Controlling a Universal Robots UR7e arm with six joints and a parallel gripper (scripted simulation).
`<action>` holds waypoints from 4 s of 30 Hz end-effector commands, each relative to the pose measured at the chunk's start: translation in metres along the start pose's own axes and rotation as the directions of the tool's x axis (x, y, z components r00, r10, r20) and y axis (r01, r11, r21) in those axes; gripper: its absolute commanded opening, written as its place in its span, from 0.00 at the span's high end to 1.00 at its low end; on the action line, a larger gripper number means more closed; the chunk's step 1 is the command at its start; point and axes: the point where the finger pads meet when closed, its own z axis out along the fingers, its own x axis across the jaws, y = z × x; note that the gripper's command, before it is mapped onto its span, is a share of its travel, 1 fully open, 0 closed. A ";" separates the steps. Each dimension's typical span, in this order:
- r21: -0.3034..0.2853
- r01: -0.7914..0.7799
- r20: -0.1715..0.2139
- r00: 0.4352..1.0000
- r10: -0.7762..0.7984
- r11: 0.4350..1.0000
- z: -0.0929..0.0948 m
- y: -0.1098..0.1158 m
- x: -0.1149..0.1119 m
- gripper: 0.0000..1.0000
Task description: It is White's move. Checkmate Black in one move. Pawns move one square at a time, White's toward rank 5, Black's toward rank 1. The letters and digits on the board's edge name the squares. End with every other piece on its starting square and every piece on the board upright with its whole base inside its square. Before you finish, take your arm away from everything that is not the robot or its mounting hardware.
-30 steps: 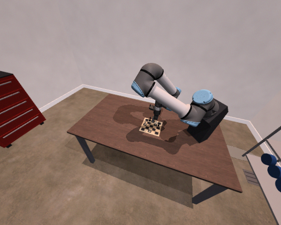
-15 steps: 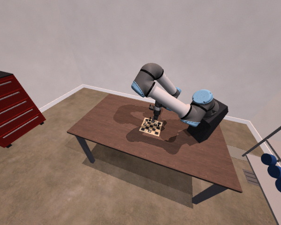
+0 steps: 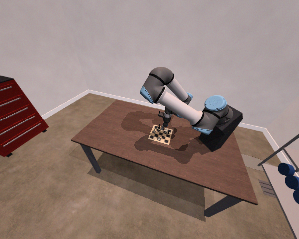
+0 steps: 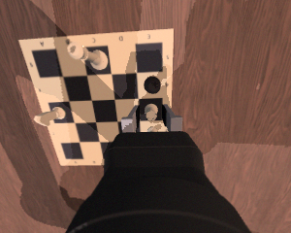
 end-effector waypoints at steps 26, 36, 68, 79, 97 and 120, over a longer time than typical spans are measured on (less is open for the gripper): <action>0.000 -0.001 0.000 1.000 0.001 1.000 -0.062 0.001 0.000 0.27; 0.000 -0.001 0.000 1.000 0.001 1.000 -0.087 0.001 0.000 0.27; 0.001 0.000 -0.001 1.000 0.000 1.000 -0.090 0.000 0.000 0.00; 0.000 -0.001 -0.001 1.000 0.001 1.000 -0.102 0.001 0.000 0.00; 0.000 0.000 -0.002 1.000 0.000 1.000 -0.153 0.000 0.001 0.00; 0.001 0.002 -0.002 1.000 -0.002 1.000 -0.167 -0.001 0.001 0.00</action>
